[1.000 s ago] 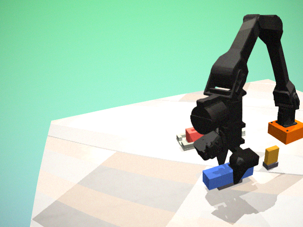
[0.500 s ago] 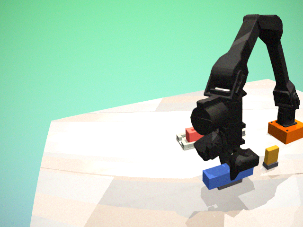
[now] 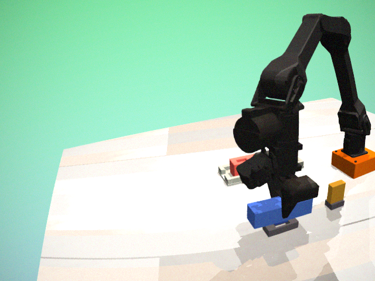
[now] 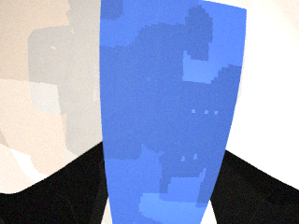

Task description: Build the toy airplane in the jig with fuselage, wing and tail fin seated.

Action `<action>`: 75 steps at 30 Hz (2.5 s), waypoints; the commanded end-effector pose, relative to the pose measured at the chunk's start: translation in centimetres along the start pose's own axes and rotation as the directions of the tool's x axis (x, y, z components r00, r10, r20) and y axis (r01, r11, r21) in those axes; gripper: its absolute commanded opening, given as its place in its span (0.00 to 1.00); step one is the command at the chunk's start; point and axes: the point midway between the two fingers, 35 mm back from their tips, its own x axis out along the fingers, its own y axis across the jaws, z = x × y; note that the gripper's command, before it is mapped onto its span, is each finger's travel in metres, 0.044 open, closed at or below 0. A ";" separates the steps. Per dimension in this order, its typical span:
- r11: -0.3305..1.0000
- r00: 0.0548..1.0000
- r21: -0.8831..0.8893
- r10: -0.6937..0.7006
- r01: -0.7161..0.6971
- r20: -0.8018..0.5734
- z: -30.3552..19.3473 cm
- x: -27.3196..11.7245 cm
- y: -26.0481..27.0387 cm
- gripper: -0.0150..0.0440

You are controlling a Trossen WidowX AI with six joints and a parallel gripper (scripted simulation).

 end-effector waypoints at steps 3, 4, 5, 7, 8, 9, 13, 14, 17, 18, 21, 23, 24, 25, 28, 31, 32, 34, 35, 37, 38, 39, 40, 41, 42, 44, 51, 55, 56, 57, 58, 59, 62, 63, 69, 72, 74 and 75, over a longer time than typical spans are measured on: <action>1.000 1.000 0.001 0.006 -0.006 0.009 0.5 -2.2 0.3 0.25; 1.000 1.000 0.000 0.004 -0.004 0.007 0.5 -2.5 0.3 0.25; 1.000 1.000 -0.002 0.003 -0.003 0.005 0.5 -2.8 0.3 0.25; 1.000 1.000 -0.004 0.000 0.000 0.001 0.5 -3.4 0.3 0.25; 1.000 1.000 -0.005 -0.002 0.002 -0.001 0.5 -3.7 0.3 0.25; 1.000 1.000 -0.007 -0.003 0.003 -0.003 0.5 -4.0 0.3 0.25; 1.000 1.000 -0.012 -0.010 0.009 -0.012 0.4 -5.2 0.3 0.25; 1.000 1.000 -0.013 -0.011 0.011 -0.014 0.4 -5.5 0.3 0.25; 1.000 1.000 -0.017 -0.016 0.015 -0.020 0.3 -6.5 0.2 0.25; 1.000 1.000 -0.018 -0.017 0.017 -0.022 0.3 -6.8 0.2 0.25; 1.000 0.999 -0.022 -0.022 0.021 -0.028 0.2 -7.7 0.2 0.25; 0.999 0.999 -0.024 -0.025 0.024 -0.032 0.1 -8.3 0.1 0.25; 0.999 0.999 -0.026 -0.027 0.026 -0.034 0.0 -8.6 0.1 0.25; 0.999 0.999 -0.027 -0.028 0.027 -0.037 -0.1 -9.0 0.1 0.25; 0.999 0.999 -0.031 -0.033 0.031 -0.043 -0.2 -9.9 0.0 0.25; 0.999 0.998 -0.034 -0.036 0.035 -0.048 -0.4 -10.6 -0.1 0.25; 0.999 0.998 -0.034 -0.037 0.035 -0.048 -0.4 -10.7 -0.1 0.25; 0.999 0.998 -0.037 -0.037 0.035 -0.048 -0.4 -10.7 -0.2 0.25; 0.998 0.998 -0.045 -0.037 0.035 -0.048 -0.4 -10.7 -0.4 0.25; 0.997 0.998 -0.073 -0.037 0.033 -0.048 -0.3 -10.6 -1.0 0.25; 0.996 0.998 -0.088 -0.037 0.033 -0.048 -0.2 -10.6 -1.3 0.25; 0.994 0.998 -0.103 -0.037 0.032 -0.048 -0.2 -10.6 -1.6 0.25; 0.992 0.998 -0.119 -0.037 0.031 -0.048 -0.2 -10.6 -1.9 0.25; 0.991 0.998 -0.134 -0.037 0.031 -0.048 -0.1 -10.5 -2.3 0.25; 0.988 0.998 -0.149 -0.038 0.030 -0.048 -0.1 -10.5 -2.6 0.25; 0.983 0.998 -0.180 -0.038 0.029 -0.048 0.0 -10.5 -3.2 0.25; 0.958 0.998 -0.286 -0.039 0.023 -0.048 0.0 -10.3 -5.5 0.25; 0.938 0.998 -0.345 -0.039 0.020 -0.047 0.0 -10.2 -6.8 0.25; 0.933 0.998 -0.360 -0.039 0.020 -0.047 0.0 -10.2 -7.2 0.25; 0.927 0.998 -0.374 -0.039 0.019 -0.047 0.0 -10.2 -7.5 0.25; 0.921 0.998 -0.389 -0.040 0.018 -0.047 0.0 -10.1 -7.8 0.25; 0.915 0.998 -0.403 -0.040 0.017 -0.047 -0.1 -10.1 -8.1 0.25; 0.895 0.998 -0.446 -0.040 0.015 -0.047 -0.2 -10.0 -9.1 0.25; 0.888 0.998 -0.460 -0.040 0.014 -0.047 -0.2 -10.0 -9.4 0.25; 0.838 0.998 -0.546 -0.042 0.009 -0.047 -0.5 -9.8 -11.4 0.25; 0.810 0.998 -0.586 -0.042 0.007 -0.047 -0.7 -9.7 -12.4 0.25; 0.790 0.998 -0.613 -0.043 0.005 -0.047 -0.9 -9.7 -13.0 0.25; 0.780 0.998 -0.626 -0.043 0.004 -0.047 -1.0 -9.6 -13.3 0.25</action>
